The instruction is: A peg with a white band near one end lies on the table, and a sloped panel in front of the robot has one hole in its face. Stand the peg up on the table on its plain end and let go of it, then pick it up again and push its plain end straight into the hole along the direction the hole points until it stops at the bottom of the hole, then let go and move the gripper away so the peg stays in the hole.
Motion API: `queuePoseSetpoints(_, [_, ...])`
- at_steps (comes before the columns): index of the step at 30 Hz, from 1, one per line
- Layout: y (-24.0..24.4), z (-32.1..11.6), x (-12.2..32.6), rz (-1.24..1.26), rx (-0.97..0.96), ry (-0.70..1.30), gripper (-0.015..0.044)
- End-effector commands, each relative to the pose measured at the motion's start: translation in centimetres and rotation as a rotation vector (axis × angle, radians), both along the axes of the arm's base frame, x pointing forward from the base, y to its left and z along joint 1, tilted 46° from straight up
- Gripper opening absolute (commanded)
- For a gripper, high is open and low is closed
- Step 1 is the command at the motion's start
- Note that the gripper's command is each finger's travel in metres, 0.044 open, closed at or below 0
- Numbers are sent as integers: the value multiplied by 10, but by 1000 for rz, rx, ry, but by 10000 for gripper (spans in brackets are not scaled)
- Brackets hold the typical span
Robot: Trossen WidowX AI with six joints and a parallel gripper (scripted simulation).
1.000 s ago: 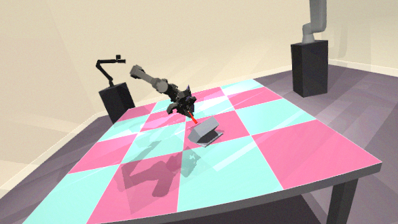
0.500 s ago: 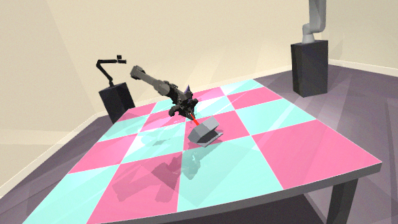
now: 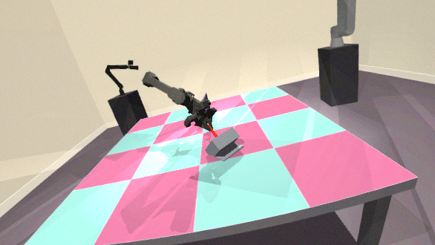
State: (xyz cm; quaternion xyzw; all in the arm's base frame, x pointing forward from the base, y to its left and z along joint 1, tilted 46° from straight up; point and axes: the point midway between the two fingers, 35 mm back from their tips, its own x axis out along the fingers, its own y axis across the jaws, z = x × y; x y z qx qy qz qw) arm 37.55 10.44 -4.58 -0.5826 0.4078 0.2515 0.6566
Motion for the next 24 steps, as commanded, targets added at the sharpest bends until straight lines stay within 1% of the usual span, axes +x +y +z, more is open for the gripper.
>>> queuePoseSetpoints(1, [1,0,0,-1,0,1,0])
queuePoseSetpoints(24, [2,-6,8,-1,0,1,0])
